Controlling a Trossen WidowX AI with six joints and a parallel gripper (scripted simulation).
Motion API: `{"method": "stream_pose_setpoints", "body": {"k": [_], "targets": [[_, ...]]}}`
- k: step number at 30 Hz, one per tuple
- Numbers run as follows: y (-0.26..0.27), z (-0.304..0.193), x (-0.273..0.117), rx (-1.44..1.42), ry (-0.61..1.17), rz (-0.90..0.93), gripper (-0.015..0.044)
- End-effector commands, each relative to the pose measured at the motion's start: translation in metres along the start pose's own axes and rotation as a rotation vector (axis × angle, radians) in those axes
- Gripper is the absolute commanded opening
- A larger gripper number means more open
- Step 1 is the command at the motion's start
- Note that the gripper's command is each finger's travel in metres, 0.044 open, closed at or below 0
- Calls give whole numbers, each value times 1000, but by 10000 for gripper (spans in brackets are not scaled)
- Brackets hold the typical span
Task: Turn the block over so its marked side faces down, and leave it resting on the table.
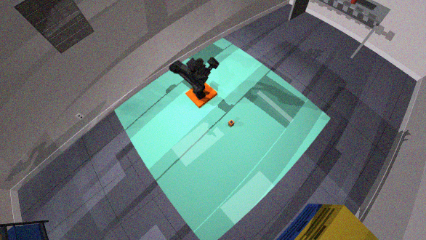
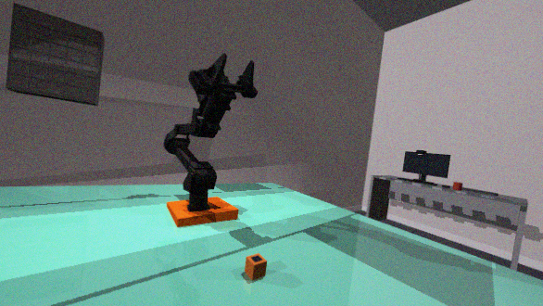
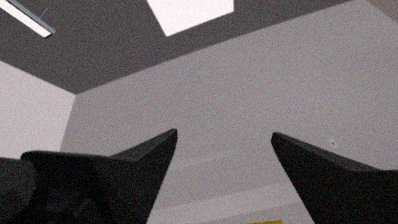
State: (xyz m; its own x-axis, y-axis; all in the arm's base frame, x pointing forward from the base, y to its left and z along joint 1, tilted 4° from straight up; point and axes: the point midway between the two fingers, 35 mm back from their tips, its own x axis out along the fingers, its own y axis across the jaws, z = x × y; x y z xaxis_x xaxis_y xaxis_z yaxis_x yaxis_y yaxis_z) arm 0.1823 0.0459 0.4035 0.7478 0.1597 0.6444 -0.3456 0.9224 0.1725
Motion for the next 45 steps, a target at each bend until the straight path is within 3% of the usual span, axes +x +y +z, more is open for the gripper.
{"method": "stream_pose_setpoints", "body": {"k": [1, 8, 14, 22, 30, 33, 45], "targets": [[0, -2, 2, -1, 12, -2, 426], [-15, -91, 43, -54, 469, -80, 440], [-33, -180, 44, -93, 920, -153, 440], [-56, -272, -4, -131, 1534, -246, 440], [-73, -316, -74, -142, 2152, -330, 440], [-77, -323, -79, -140, 2258, -344, 440], [-87, -350, -101, -140, 2265, -345, 440]]}}
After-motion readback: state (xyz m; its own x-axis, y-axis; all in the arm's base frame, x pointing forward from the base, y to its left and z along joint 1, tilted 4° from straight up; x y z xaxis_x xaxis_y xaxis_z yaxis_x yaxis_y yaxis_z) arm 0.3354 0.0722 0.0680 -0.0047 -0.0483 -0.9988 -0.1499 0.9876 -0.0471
